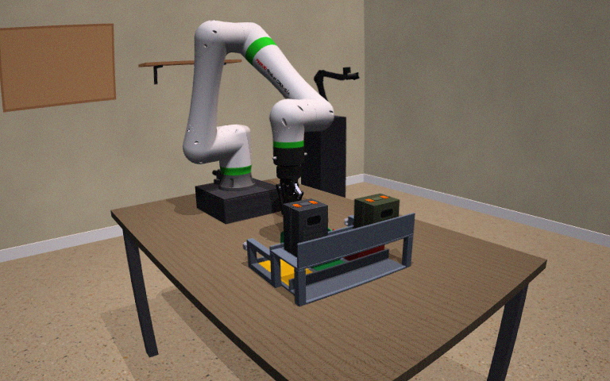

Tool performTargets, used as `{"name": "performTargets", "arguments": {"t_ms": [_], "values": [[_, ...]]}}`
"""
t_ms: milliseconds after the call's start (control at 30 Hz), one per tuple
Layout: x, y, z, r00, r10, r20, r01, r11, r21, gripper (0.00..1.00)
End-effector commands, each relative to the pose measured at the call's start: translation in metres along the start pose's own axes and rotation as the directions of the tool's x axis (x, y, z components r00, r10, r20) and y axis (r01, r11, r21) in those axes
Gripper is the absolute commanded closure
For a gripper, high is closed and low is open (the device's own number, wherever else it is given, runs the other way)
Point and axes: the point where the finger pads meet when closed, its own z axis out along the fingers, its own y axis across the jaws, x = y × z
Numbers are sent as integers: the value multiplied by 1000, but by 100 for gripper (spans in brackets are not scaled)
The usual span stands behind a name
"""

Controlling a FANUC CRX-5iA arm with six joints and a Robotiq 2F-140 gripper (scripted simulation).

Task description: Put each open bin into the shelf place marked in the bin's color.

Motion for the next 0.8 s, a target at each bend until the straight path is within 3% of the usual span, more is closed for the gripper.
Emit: {"name": "performTargets", "arguments": {"t_ms": [0,767], "values": [[0,-4,0,1000,0,0,0,1000,0,100],[0,-12,0,1000,0,0,0,1000,0,100]]}}
